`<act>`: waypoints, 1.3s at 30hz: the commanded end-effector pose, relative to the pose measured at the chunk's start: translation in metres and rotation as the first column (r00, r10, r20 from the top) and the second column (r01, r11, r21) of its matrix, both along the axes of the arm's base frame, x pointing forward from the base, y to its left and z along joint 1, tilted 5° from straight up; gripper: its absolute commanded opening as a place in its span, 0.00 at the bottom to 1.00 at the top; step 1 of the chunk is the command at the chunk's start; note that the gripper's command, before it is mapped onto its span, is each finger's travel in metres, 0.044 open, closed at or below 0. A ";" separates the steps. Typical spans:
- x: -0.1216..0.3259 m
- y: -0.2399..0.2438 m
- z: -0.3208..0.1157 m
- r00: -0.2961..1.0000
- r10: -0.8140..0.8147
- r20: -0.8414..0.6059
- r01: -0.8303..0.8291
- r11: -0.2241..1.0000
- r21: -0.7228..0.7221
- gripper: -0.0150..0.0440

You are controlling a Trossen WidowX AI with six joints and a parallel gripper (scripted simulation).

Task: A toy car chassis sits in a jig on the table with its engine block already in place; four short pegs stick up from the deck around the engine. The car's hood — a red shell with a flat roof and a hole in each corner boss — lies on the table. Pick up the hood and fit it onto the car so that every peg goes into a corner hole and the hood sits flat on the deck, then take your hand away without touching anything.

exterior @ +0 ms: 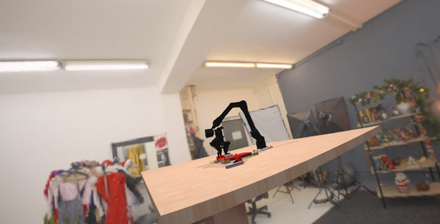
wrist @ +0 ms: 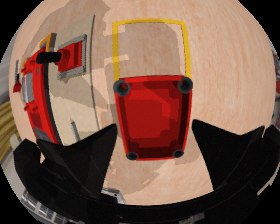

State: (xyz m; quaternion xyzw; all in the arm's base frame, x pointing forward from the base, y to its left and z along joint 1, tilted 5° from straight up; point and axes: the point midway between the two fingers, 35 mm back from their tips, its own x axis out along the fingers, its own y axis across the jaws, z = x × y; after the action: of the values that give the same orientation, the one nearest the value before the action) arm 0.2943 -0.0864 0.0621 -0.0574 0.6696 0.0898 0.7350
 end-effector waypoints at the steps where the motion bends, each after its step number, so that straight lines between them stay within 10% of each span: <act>1: 0.000 0.000 0.000 1.000 0.000 0.000 0.000 1.000 0.000 1.00; 12: -0.007 -0.004 0.078 1.000 -0.001 0.003 0.001 1.000 -0.007 1.00; 28: -0.003 -0.004 0.071 1.000 -0.007 0.024 0.007 1.000 -0.004 1.00; 39: 0.002 -0.013 0.049 0.908 -0.129 0.400 0.069 0.985 0.159 1.00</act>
State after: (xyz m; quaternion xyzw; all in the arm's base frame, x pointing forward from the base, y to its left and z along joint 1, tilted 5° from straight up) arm 0.2982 -0.0982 0.1176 -0.0066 0.5484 0.0831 0.8320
